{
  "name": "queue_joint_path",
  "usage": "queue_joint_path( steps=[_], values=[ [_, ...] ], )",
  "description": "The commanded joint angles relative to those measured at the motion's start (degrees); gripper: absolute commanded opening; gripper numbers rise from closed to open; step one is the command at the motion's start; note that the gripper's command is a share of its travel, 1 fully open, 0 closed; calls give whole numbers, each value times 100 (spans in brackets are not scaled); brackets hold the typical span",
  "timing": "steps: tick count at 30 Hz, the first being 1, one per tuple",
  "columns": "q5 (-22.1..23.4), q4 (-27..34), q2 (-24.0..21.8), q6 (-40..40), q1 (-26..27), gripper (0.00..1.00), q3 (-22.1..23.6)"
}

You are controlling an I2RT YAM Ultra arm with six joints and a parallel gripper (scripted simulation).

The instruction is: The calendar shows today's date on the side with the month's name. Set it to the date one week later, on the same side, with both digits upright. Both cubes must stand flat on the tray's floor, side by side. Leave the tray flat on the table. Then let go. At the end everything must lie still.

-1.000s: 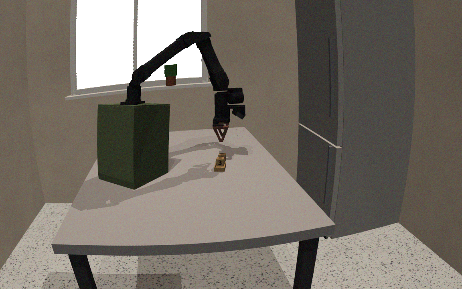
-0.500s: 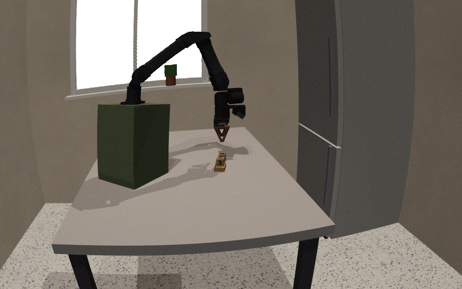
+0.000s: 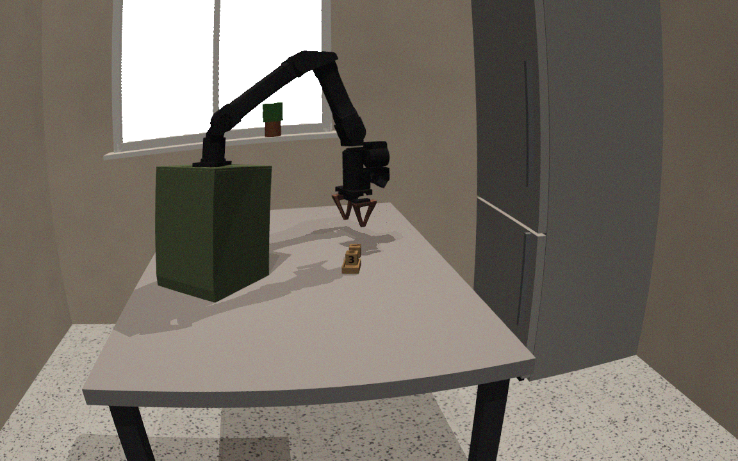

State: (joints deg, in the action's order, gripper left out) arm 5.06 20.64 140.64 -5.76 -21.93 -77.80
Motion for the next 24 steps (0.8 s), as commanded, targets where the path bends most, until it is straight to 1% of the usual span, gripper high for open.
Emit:
queue_joint_path(
  steps=[1,3,4,5,8,9,10,11,18,21,24],
  values=[
    [-1,-9,-42,-885,2,100,-21],
    [-1,-9,-42,-885,2,100,-21],
    [-1,-16,-34,-1389,1,100,-22],
    [-1,-20,-29,-1701,0,100,-23],
    [-1,-28,-19,-2339,-2,100,-25],
    [-1,-29,-18,-2378,-3,100,-25],
    [-2,-34,-12,-2739,-4,100,-26],
    [-2,-35,-10,-2849,-4,100,-26],
    [-2,-56,14,-4387,-9,100,-30],
    [-2,-56,15,-4430,-9,100,-30],
    [-2,-66,26,-5175,-12,100,-32]
  ],
)
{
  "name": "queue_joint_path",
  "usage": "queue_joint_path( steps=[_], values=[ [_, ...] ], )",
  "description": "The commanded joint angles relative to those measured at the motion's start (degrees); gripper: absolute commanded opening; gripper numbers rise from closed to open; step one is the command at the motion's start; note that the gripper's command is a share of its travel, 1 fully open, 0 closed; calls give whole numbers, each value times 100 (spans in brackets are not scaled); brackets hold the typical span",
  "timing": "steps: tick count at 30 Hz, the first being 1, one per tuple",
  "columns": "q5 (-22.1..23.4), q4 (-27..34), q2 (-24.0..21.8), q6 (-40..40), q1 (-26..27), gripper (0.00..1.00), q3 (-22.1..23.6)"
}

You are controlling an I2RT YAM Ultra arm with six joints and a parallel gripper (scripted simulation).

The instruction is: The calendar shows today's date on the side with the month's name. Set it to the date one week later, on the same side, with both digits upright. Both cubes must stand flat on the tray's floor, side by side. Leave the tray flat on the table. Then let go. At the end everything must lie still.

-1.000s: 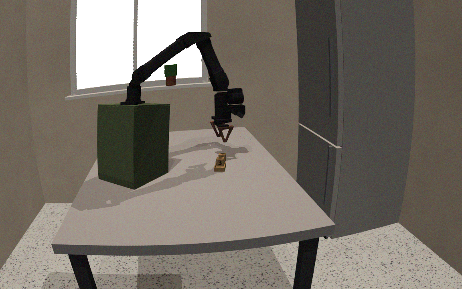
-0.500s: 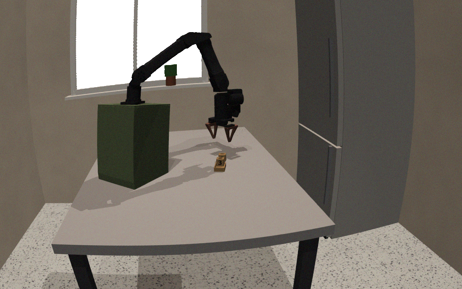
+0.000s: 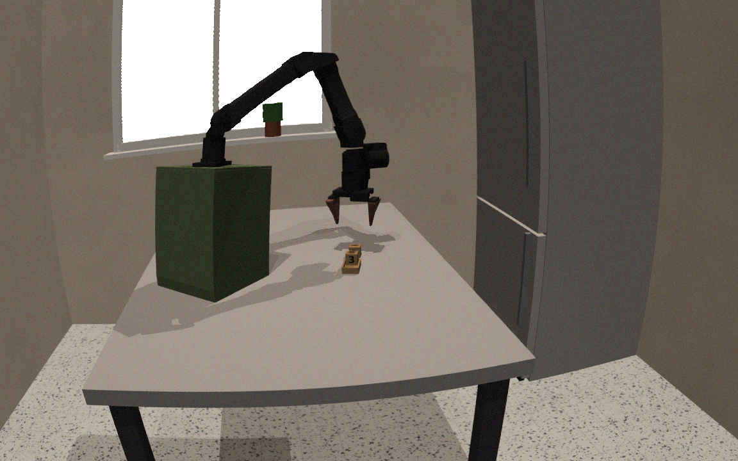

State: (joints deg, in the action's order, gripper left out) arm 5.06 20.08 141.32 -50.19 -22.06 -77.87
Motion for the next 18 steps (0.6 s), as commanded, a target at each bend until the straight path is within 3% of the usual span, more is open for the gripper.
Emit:
queue_joint_path(
  steps=[1,6,7,18],
  values=[
    [-2,-12,-39,-888,1,100,-26],
    [-3,-15,-35,-1130,0,100,-27],
    [-3,-15,-35,-1130,0,47,-27],
    [-3,-15,-35,-1130,0,47,-27]
  ],
)
